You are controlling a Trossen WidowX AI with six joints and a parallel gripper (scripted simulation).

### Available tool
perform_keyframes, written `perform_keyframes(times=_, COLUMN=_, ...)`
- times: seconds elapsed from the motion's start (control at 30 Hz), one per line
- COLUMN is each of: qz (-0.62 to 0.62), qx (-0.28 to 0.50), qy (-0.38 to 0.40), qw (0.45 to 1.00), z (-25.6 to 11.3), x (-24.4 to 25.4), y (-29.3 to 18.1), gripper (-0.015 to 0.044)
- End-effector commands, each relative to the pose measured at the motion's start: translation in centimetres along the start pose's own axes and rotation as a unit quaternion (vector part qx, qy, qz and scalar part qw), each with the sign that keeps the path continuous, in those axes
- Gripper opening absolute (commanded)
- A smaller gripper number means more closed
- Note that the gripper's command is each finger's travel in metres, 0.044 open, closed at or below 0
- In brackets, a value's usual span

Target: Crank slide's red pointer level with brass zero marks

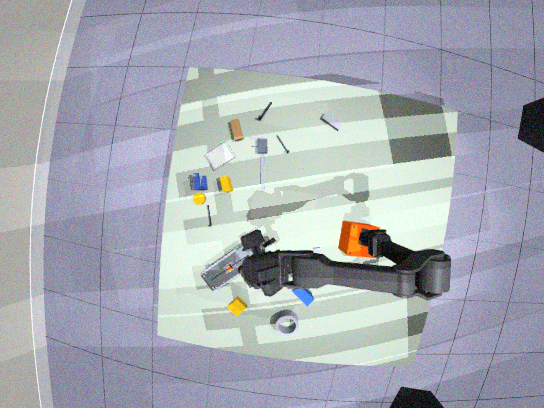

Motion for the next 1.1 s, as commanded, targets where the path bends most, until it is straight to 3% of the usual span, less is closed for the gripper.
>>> perform_keyframes(times=0.0, qz=0.041, qx=0.007, qy=-0.026, qw=0.999, z=1.7, x=1.3, y=1.1, gripper=0.044)
perform_keyframes(times=0.27, qz=0.124, qx=-0.012, qy=-0.077, qw=0.989, z=4.4, x=4.7, y=3.7, gripper=0.044)
perform_keyframes(times=0.53, qz=0.132, qx=-0.014, qy=-0.081, qw=0.988, z=8.7, x=4.1, y=0.6, gripper=0.044)
perform_keyframes(times=1.07, qz=0.132, qx=-0.014, qy=-0.081, qw=0.988, z=8.8, x=4.1, y=0.6, gripper=0.044)
Point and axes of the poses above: the point midway between the two fingers, 35 mm back from their tips, its own z axis out along the fingers, its own x axis across the jaws, y = z × x, the point moved 2 cm from there along -z, back along the fingers, and after that the axes turned 13 degrees about z, right-handed, at the moved point
